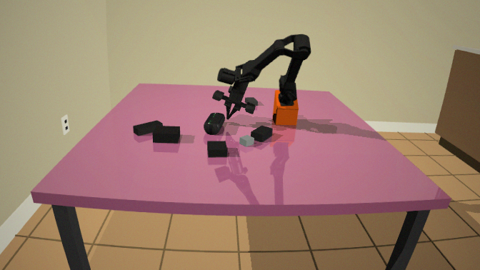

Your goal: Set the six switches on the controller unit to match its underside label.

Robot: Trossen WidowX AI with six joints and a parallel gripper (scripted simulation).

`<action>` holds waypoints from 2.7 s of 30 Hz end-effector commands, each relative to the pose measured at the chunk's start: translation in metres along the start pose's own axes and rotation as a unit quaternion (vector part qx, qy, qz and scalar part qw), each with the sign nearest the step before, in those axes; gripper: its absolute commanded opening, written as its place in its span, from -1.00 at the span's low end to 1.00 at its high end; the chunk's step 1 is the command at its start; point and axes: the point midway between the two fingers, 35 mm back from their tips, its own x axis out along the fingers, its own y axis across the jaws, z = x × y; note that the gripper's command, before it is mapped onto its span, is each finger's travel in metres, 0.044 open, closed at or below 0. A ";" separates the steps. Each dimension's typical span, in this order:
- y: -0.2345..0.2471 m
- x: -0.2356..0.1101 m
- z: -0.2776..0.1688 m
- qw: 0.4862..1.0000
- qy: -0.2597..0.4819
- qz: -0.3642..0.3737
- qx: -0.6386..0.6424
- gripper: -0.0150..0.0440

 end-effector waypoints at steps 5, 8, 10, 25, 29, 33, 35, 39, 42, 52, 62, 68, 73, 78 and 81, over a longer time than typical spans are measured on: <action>-0.006 0.014 0.001 1.000 -0.001 -0.001 0.003 -0.49; -0.007 0.018 0.001 1.000 0.000 -0.001 0.004 -0.49; -0.009 0.021 0.001 1.000 0.000 -0.001 0.004 -0.49; -0.007 0.026 0.001 1.000 0.000 -0.001 0.004 -0.49; -0.006 0.026 0.001 1.000 0.000 -0.001 0.004 -0.49; -0.004 0.026 0.001 1.000 0.000 -0.001 0.004 -0.49; -0.004 0.027 0.001 1.000 0.000 -0.001 0.004 -0.49; -0.002 0.027 0.001 1.000 0.000 -0.001 0.004 -0.49; -0.001 0.027 0.001 1.000 0.001 -0.001 0.004 -0.49; 0.003 0.029 0.001 1.000 0.001 -0.001 0.004 -0.49; 0.011 0.031 0.001 1.000 0.001 -0.001 0.003 -0.49; 0.012 0.031 0.001 1.000 0.001 0.000 0.003 -0.49; 0.014 0.032 0.001 1.000 0.001 0.000 0.003 -0.49; 0.016 0.032 0.002 1.000 0.001 0.000 0.003 -0.49; 0.018 0.033 0.002 1.000 0.001 0.000 0.003 -0.49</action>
